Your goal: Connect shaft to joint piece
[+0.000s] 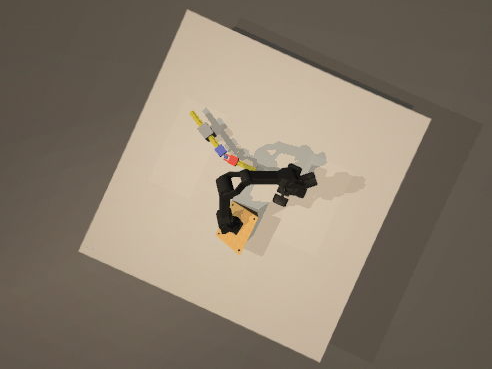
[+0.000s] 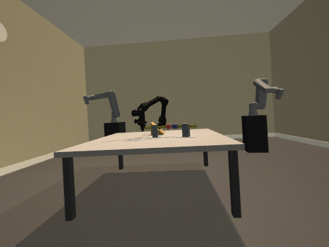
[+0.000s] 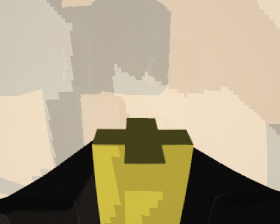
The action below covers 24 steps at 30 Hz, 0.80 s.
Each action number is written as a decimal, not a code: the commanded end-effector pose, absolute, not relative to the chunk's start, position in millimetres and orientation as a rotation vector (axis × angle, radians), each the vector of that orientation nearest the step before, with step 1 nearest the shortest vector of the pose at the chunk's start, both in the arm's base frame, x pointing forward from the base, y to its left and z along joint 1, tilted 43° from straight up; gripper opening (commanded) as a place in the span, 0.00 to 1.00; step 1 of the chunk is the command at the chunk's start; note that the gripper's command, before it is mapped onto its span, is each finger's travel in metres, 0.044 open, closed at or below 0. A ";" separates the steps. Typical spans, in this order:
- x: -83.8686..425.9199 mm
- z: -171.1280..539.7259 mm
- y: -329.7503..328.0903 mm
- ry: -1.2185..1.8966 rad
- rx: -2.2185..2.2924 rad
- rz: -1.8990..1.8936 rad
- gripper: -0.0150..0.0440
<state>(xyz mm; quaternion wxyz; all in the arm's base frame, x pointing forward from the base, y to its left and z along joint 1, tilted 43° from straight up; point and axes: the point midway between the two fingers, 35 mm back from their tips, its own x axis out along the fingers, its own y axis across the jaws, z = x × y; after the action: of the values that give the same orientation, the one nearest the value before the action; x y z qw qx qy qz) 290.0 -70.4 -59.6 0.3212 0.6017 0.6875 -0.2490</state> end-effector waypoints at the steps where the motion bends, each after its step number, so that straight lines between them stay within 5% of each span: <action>1: 289.7 -59.8 -70.1 1.809 1.580 -0.653 0.25; 4: 289.7 -59.8 -70.1 1.809 1.580 -0.653 0.37; 9: 289.7 -59.8 -70.1 1.809 1.580 -0.653 0.37; 24: 289.7 -59.8 -70.1 1.809 1.580 -0.653 1.00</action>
<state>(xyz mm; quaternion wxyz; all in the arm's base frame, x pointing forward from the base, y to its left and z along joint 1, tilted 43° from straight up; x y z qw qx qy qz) 290.0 -70.4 -59.6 0.3212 0.6019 0.6875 -0.2489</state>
